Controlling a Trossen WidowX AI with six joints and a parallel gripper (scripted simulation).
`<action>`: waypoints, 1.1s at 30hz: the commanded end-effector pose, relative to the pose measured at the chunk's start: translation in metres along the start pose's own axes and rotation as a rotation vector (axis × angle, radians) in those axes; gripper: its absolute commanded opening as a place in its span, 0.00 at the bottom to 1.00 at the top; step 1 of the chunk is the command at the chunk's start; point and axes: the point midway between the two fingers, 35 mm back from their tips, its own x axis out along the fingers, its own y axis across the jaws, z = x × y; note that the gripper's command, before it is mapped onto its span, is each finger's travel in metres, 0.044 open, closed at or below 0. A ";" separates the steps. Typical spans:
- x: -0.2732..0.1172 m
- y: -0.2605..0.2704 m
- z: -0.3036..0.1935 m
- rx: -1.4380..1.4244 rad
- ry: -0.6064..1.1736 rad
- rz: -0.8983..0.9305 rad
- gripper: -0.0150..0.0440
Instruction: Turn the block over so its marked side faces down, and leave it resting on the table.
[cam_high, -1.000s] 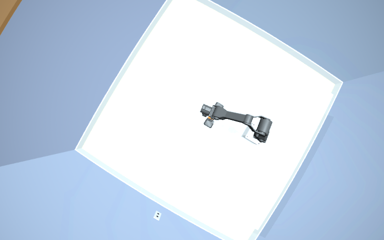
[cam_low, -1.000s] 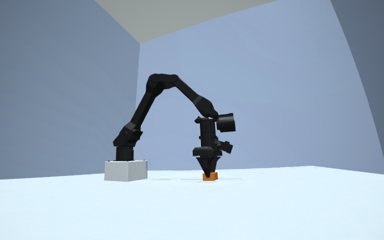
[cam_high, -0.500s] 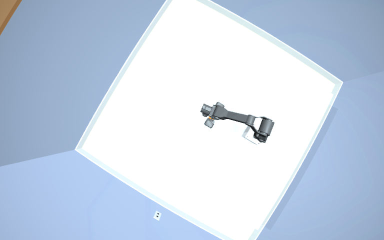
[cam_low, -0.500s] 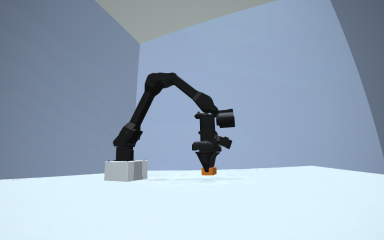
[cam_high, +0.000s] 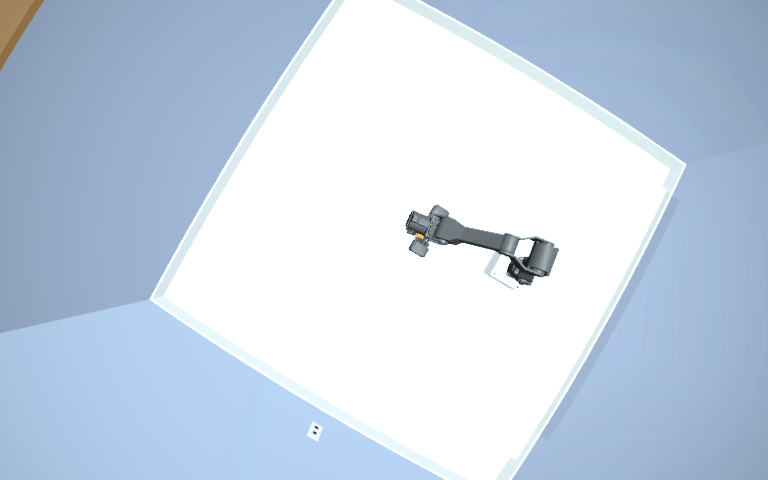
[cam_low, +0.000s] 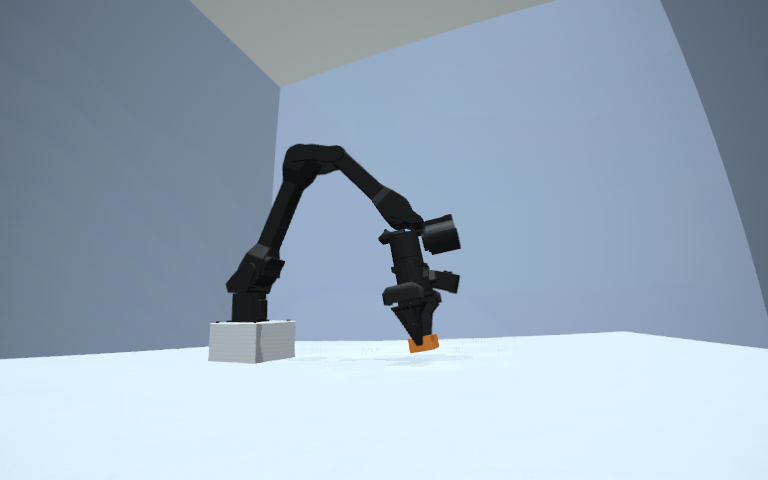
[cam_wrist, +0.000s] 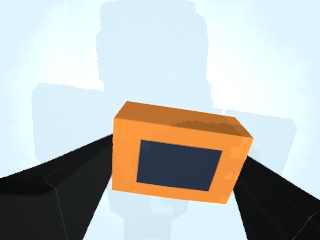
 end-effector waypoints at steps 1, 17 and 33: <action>-0.001 0.000 0.001 -0.005 -0.071 -0.005 0.25; -0.001 -0.001 -0.003 -0.004 -0.325 -0.005 0.25; 0.001 -0.001 -0.006 0.000 -0.476 -0.002 0.25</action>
